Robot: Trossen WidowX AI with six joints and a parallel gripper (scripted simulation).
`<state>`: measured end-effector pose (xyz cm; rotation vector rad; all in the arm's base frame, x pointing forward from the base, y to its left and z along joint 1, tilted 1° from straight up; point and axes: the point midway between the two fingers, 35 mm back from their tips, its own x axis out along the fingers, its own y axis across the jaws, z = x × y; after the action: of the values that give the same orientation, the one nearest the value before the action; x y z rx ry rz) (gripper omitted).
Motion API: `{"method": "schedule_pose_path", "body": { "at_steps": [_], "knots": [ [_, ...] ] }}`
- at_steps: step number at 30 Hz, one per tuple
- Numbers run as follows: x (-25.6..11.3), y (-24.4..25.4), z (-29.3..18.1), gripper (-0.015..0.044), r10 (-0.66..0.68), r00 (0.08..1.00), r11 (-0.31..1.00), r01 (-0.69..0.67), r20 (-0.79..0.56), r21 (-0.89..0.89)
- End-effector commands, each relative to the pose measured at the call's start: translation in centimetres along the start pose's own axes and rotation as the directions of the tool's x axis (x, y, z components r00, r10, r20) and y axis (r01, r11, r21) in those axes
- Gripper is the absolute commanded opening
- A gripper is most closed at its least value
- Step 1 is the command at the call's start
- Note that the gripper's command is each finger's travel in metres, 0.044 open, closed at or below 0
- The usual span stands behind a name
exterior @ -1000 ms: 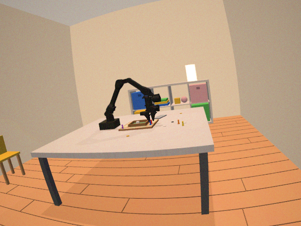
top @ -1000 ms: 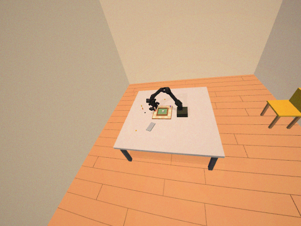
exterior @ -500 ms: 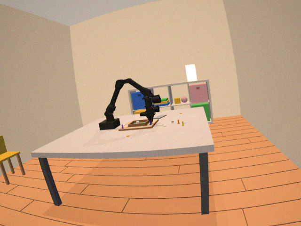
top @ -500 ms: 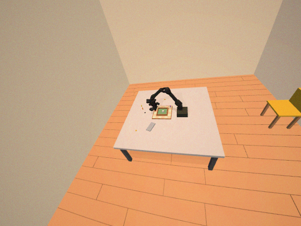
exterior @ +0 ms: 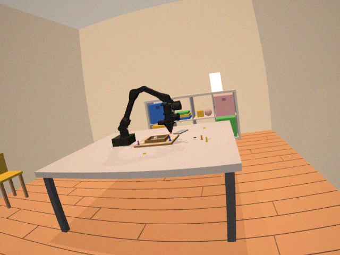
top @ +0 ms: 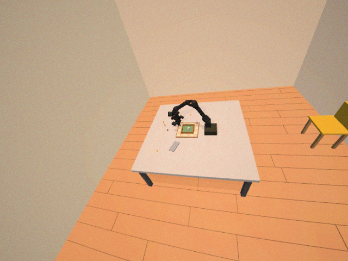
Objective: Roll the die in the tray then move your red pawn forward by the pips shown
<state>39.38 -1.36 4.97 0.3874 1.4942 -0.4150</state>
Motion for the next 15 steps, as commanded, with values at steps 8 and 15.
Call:
{"method": "schedule_pose_path", "body": {
  "at_steps": [8, 15],
  "knots": [
    [-7.6, 0.0, -0.6, 0.0, 0.006, 1.0, 1.0, -0.006, 0.004, 0.003],
    [-7.7, 0.5, -1.2, 0.0, 0.006, 1.0, 1.0, -0.006, 0.003, 0.003]
  ]
}}
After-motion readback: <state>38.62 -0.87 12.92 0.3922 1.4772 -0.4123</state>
